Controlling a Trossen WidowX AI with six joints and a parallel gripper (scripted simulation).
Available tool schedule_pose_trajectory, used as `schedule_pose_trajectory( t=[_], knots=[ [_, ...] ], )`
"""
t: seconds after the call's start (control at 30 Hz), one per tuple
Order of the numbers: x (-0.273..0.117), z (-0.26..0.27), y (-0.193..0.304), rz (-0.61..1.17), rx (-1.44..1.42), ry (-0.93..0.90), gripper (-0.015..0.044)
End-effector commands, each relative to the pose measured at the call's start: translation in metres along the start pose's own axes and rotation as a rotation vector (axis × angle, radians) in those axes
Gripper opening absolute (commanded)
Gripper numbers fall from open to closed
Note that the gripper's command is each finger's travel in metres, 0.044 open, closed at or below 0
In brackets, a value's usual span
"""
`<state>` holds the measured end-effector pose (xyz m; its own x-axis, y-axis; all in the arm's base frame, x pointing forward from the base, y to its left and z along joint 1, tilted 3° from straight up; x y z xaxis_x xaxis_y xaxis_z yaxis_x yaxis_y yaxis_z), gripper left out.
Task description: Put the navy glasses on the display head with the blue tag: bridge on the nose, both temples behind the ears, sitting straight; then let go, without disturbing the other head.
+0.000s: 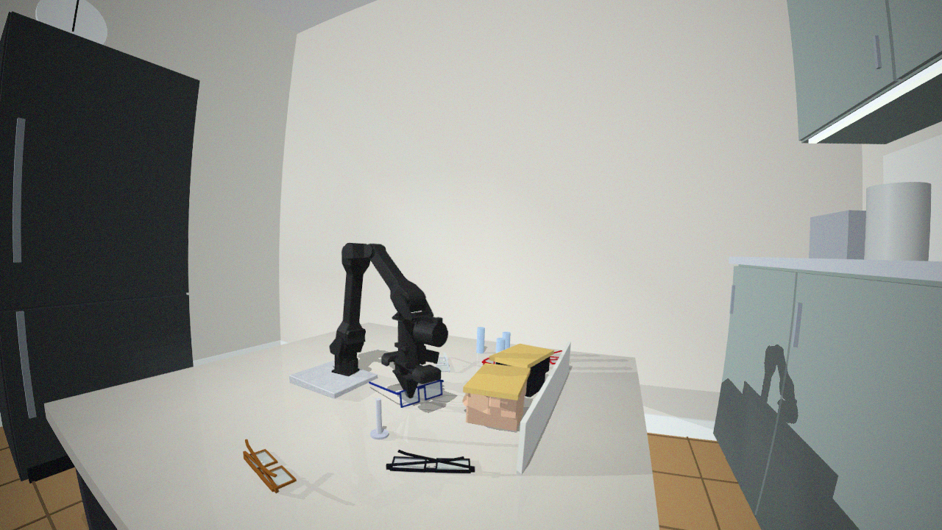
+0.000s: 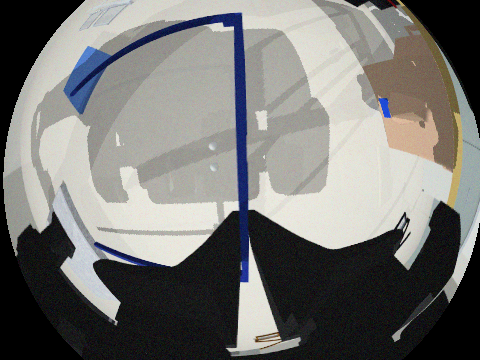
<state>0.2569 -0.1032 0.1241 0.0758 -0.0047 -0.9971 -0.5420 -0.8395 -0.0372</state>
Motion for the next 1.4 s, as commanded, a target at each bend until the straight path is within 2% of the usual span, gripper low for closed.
schedule_pose_trajectory(
  t=[0.0,0.27,0.9,1.1,1.37],
  knots=[
    [0.0,0.0,0.0,0.0,0.0,0.0,0.0],
    [-0.009,-0.002,0.0,0.0,0.0,-0.001,0.0],
    [-0.097,-0.009,-0.001,0.004,0.003,-0.004,0.0],
    [-0.1,-0.008,-0.003,0.009,0.026,-0.003,0.0],
    [-0.103,0.001,-0.022,0.048,0.198,0.019,0.0]
  ],
)
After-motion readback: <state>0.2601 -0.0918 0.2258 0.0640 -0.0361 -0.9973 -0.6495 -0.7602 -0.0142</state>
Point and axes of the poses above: the point midway between the two fingers, 35 mm back from their tips, its own x axis out along the fingers, its own z axis across the jaws, y = z × x, the point moved 7 cm from there along -x, back along the fingers, and after that the axes turned 1 degree about x, right-handed, at the moved point
